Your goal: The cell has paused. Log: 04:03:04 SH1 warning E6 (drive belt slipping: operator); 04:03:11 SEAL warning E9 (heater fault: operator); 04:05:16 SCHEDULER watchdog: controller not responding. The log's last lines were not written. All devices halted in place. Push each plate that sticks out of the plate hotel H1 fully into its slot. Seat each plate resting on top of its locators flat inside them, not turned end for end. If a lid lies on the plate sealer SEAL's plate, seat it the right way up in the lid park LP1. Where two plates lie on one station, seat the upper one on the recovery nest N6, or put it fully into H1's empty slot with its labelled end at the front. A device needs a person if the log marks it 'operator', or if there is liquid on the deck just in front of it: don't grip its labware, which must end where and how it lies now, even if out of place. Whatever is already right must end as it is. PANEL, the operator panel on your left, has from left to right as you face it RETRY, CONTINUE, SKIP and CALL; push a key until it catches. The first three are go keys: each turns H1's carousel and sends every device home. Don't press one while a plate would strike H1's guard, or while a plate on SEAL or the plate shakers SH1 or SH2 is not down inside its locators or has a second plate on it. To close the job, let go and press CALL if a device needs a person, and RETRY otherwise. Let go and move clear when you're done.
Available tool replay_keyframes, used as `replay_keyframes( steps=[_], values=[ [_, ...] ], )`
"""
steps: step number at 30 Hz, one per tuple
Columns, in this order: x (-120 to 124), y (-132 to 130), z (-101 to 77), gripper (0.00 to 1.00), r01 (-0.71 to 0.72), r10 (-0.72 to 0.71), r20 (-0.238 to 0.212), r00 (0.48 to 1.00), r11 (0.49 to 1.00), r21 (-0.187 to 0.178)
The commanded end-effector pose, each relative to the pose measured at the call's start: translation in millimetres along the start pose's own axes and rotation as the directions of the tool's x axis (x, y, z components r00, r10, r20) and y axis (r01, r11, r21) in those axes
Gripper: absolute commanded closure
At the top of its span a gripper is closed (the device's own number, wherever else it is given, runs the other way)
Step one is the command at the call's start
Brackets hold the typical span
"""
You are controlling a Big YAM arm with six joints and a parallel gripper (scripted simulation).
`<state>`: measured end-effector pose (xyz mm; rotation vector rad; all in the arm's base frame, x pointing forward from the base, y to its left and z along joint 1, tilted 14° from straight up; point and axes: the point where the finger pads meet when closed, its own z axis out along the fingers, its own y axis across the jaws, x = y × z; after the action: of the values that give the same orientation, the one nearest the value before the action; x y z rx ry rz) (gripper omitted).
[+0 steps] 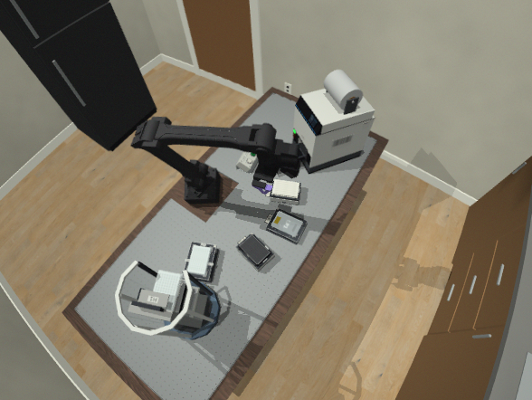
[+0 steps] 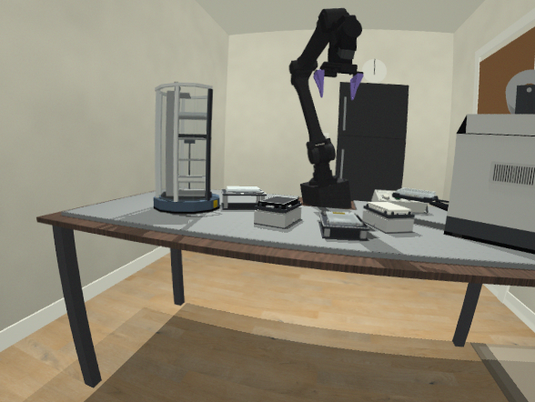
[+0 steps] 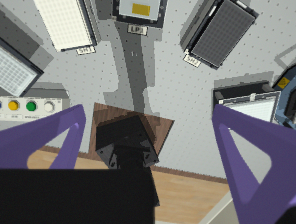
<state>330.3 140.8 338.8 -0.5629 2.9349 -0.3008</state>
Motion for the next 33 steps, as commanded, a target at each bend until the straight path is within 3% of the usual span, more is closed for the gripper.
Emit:
replay_keyframes(
  steps=[1, 16, 18, 20, 21, 25, 29, 33],
  values=[
    [-14, 9, -20.3, 0.0, -0.034, 0.034, 0.036, 0.999, 0.999, -0.003],
    [-24, 53, -19.9, 0.0, -0.034, 0.034, 0.035, 0.999, 0.999, -0.009],
    [-22, 60, -17.0, 0.0, 0.057, -0.057, 0.028, 0.998, 0.998, -0.005],
    [-22, 60, -17.0, 0.0, 0.057, -0.057, 0.028, 0.998, 0.998, -0.005],
    [-15, 59, -25.2, 0.0, 0.084, -0.084, 0.051, 0.995, 0.996, -0.01],
    [-15, 78, -8.0, 0.0, 0.227, -0.227, 0.005, 0.974, 0.974, -0.001],
    [-12, 91, -6.3, 0.0, 0.356, -0.356, 0.001, 0.935, 0.935, -0.001],
    [-12, 105, -8.6, 0.0, 0.364, -0.364, 0.007, 0.931, 0.931, -0.002]
  ],
)
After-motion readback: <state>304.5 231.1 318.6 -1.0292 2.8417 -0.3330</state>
